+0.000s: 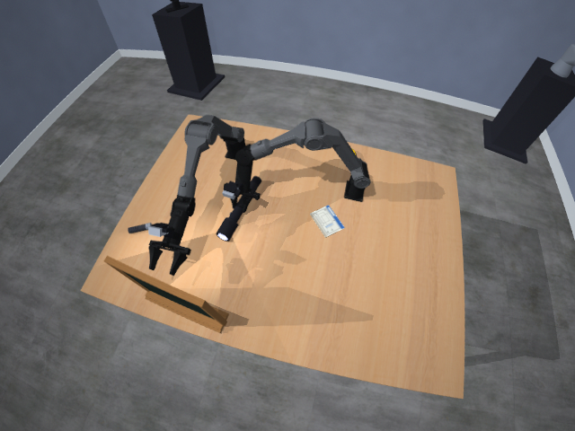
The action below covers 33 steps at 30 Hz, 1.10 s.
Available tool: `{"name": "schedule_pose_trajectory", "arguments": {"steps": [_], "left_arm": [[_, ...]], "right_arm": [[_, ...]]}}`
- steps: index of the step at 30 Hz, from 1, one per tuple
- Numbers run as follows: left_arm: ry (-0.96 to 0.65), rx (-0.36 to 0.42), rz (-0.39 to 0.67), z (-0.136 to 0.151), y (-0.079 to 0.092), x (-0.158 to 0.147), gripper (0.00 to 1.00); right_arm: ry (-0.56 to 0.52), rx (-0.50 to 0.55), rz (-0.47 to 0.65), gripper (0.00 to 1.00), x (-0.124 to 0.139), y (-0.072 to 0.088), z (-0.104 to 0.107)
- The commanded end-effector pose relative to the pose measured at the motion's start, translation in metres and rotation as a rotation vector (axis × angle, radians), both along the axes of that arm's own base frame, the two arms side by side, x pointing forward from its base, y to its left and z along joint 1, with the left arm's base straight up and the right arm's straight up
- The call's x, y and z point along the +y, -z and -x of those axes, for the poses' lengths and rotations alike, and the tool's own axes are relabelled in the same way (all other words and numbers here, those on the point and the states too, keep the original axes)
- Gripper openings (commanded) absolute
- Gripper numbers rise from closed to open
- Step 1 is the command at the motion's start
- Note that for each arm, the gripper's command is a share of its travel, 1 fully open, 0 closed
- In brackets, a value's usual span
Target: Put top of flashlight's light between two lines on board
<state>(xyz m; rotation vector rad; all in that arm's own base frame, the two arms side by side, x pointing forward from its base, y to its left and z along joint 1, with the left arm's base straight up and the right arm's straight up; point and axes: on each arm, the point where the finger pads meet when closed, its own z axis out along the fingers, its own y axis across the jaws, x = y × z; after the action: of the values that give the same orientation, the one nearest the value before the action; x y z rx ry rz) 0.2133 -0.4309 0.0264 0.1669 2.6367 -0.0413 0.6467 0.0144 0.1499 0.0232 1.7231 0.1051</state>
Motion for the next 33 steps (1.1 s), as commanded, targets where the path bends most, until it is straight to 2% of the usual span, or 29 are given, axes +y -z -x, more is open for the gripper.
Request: {"name": "schedule_pose_trajectory", "arguments": {"steps": [1, 4, 7, 14, 17, 19, 26, 33], "left_arm": [[0.0, 0.0, 0.001, 0.0, -0.001, 0.0, 0.37], [0.0, 0.0, 0.001, 0.0, -0.001, 0.0, 0.37], [0.0, 0.0, 0.001, 0.0, -0.001, 0.0, 0.37], [0.0, 0.0, 0.001, 0.0, -0.001, 0.0, 0.37], [0.0, 0.0, 0.001, 0.0, -0.001, 0.0, 0.37], [0.0, 0.0, 0.001, 0.0, -0.001, 0.0, 0.37], [0.0, 0.0, 0.001, 0.0, -0.001, 0.0, 0.37], [0.0, 0.0, 0.001, 0.0, -0.001, 0.0, 0.37]], "right_arm": [[-0.018, -0.046, 0.001, 1.0, 0.0, -0.007, -0.004], [-0.038, -0.102, 0.009, 1.0, 0.004, -0.014, -0.005], [-0.079, -0.205, 0.016, 1.0, 0.012, -0.029, -0.006], [-0.166, -0.388, 0.017, 1.0, 0.028, -0.053, -0.001], [-0.179, -0.408, 0.016, 1.0, 0.031, -0.054, 0.0], [-0.176, -0.398, 0.016, 1.0, 0.03, -0.045, -0.001], [-0.23, -0.507, 0.01, 1.0, 0.04, -0.043, 0.008], [-0.23, -0.506, 0.012, 1.0, 0.04, -0.041, 0.008]]}}
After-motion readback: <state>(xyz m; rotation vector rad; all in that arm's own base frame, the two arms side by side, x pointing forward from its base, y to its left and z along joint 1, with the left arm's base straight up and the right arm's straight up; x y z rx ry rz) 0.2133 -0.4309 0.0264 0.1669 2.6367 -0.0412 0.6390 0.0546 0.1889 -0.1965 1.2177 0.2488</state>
